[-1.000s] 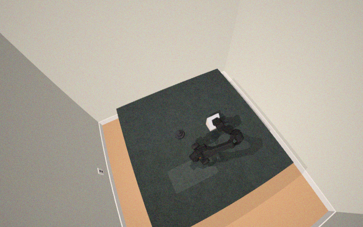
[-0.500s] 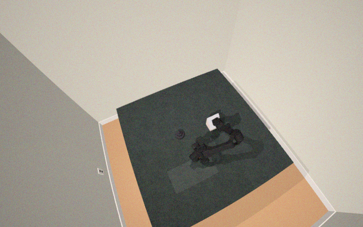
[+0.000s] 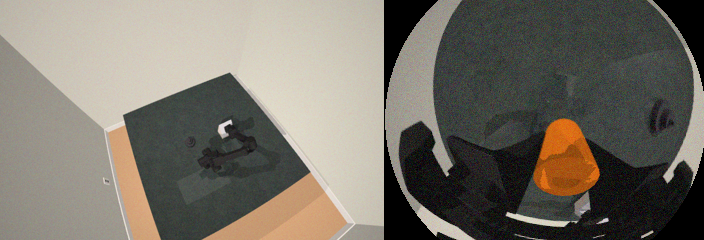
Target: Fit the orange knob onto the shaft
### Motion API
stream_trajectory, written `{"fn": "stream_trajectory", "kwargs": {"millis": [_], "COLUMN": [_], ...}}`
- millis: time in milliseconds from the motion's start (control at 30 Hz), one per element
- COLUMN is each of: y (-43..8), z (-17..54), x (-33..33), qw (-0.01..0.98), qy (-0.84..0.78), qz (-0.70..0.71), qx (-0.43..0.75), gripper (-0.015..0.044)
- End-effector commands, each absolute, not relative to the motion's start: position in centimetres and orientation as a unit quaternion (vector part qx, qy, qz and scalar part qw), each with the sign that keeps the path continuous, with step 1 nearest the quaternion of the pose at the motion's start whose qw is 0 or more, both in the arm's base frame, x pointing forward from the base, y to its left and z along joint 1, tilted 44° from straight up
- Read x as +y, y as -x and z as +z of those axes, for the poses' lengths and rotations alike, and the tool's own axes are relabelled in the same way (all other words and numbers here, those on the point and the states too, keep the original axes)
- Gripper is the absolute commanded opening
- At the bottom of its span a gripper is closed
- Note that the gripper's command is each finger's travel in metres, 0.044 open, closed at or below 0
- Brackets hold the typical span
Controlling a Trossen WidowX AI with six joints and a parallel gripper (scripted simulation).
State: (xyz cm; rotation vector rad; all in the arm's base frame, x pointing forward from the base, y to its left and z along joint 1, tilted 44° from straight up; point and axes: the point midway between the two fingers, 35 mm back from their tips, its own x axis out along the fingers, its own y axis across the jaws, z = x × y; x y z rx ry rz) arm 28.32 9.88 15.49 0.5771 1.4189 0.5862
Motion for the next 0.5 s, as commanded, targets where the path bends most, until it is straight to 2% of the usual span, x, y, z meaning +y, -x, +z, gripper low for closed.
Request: {"fn": "stream_trajectory", "kwargs": {"millis": [0,467], "y": [-28.1,-26.7], "z": [17.5,21.3], "x": [7.8,4.5], "qw": [0.684,0.682], "qy": [-0.258,-0.263], "qz": [0.262,0.266], "qx": [0.63,0.629], "gripper": [0.0,0.0]}}
